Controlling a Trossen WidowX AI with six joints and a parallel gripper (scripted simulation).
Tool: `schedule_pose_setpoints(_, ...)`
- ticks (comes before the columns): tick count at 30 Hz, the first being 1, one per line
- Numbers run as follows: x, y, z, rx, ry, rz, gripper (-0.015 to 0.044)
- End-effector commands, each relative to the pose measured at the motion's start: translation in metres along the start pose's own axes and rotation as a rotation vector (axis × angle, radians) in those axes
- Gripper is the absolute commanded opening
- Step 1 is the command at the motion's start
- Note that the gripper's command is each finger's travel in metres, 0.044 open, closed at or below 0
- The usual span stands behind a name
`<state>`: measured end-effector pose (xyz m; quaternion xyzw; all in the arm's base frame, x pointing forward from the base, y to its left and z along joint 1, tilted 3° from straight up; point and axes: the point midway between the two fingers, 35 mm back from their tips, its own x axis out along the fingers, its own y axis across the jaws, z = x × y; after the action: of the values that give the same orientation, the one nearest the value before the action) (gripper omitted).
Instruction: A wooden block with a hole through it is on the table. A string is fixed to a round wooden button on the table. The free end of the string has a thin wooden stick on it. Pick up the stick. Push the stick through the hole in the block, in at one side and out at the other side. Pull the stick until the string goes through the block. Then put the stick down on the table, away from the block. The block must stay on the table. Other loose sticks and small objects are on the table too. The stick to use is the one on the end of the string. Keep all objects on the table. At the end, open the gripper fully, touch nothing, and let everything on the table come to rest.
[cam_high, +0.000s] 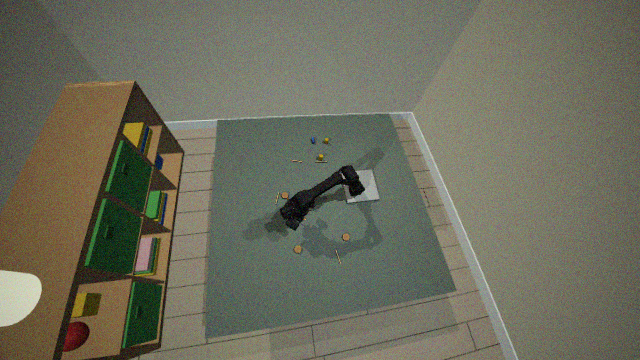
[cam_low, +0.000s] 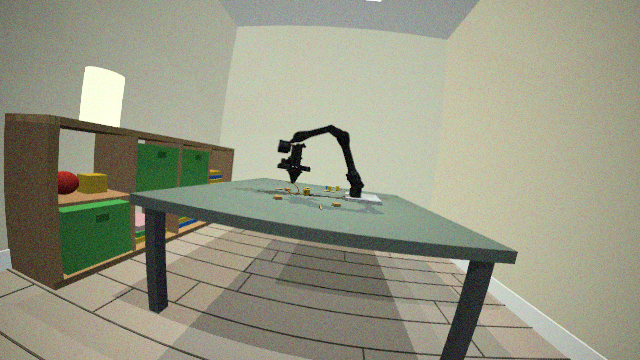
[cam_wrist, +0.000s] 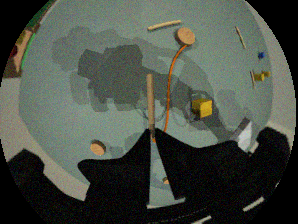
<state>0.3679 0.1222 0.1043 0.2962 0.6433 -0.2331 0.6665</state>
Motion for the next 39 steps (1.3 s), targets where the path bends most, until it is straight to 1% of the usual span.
schedule_pose_setpoints(1, 0.003, 0.001, 0.003, 0.127, 0.007, -0.008, 0.0)
schedule_pose_setpoints(34, 0.008, 0.015, 0.034, 1.33, -0.001, -0.007, 0.0)
schedule_pose_setpoints(39, 0.008, 0.015, 0.035, 1.385, -0.001, -0.007, 0.0)
